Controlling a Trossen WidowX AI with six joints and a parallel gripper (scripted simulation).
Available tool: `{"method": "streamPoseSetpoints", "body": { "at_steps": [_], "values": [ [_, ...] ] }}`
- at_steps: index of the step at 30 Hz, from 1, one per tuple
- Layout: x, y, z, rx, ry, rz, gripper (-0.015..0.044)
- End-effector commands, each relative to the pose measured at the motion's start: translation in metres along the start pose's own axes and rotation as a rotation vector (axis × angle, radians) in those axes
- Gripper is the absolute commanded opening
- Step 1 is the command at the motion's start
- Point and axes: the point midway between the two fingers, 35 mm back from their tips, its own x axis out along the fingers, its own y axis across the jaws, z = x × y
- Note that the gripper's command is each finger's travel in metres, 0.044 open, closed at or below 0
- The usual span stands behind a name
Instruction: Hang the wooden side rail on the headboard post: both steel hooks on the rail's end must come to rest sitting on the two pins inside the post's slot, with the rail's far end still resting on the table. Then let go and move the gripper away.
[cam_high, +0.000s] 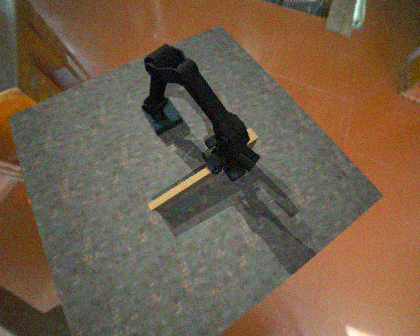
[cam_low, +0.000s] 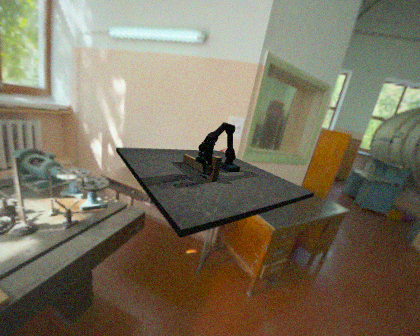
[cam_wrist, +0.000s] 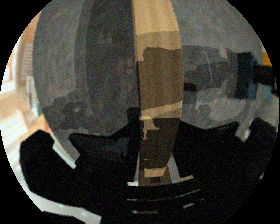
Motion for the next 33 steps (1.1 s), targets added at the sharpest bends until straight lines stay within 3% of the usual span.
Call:
{"method": "streamPoseSetpoints", "body": {
  "at_steps": [1, 33],
  "values": [
    [0.0006, 0.0007, -0.0012, -0.004, 0.005, 0.004, 0.0000],
    [0.0059, 0.0007, -0.0012, -0.004, 0.005, 0.004, 0.0000]
  ]
}}
